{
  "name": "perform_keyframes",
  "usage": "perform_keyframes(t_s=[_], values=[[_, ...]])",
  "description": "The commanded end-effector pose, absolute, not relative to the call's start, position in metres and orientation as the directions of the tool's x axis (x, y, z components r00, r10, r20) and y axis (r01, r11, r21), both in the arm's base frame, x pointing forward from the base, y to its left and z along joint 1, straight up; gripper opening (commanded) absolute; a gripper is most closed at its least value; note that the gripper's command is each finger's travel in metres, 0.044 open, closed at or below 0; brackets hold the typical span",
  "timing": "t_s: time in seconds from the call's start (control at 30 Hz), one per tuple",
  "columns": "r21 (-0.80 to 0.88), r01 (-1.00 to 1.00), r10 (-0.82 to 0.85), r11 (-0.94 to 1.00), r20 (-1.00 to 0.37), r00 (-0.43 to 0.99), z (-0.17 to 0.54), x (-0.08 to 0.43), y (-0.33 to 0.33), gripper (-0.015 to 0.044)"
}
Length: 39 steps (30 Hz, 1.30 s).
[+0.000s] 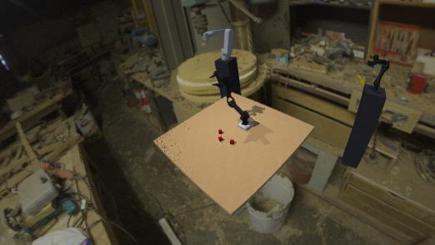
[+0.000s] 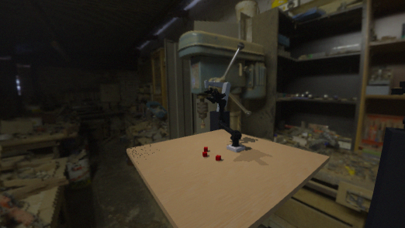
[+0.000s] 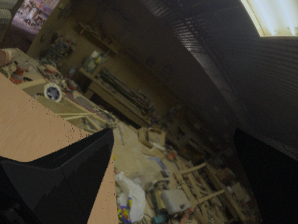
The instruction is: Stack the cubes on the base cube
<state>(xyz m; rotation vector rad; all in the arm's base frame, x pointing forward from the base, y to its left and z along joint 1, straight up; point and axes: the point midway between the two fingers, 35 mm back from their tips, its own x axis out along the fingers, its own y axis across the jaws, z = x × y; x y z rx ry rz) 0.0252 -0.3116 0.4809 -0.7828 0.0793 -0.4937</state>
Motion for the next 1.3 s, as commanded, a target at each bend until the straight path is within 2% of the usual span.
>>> perform_keyframes(t_s=[0.0,0.13,0.4,0.57,0.7,0.97,1.27], values=[[-0.691,0.404,-0.458,0.599,0.117,0.881,0.482,0.024,-0.311,0.0374],[-0.711,0.5,-0.518,0.495,0.22,0.826,0.513,0.013,-0.288,0.0269],[-0.821,0.548,-0.529,0.162,0.396,0.75,0.584,0.026,-0.189,0.0265],[-0.863,0.504,-0.47,-0.03,0.457,0.755,0.608,0.062,-0.121,0.0265],[-0.889,0.431,-0.409,-0.156,0.455,0.791,0.61,0.104,-0.073,0.0265],[-0.927,0.195,-0.312,-0.319,0.297,0.903,0.571,0.21,-0.008,0.0265],[-0.923,-0.196,-0.296,-0.331,-0.095,0.951,0.466,0.32,0.002,0.0265]])
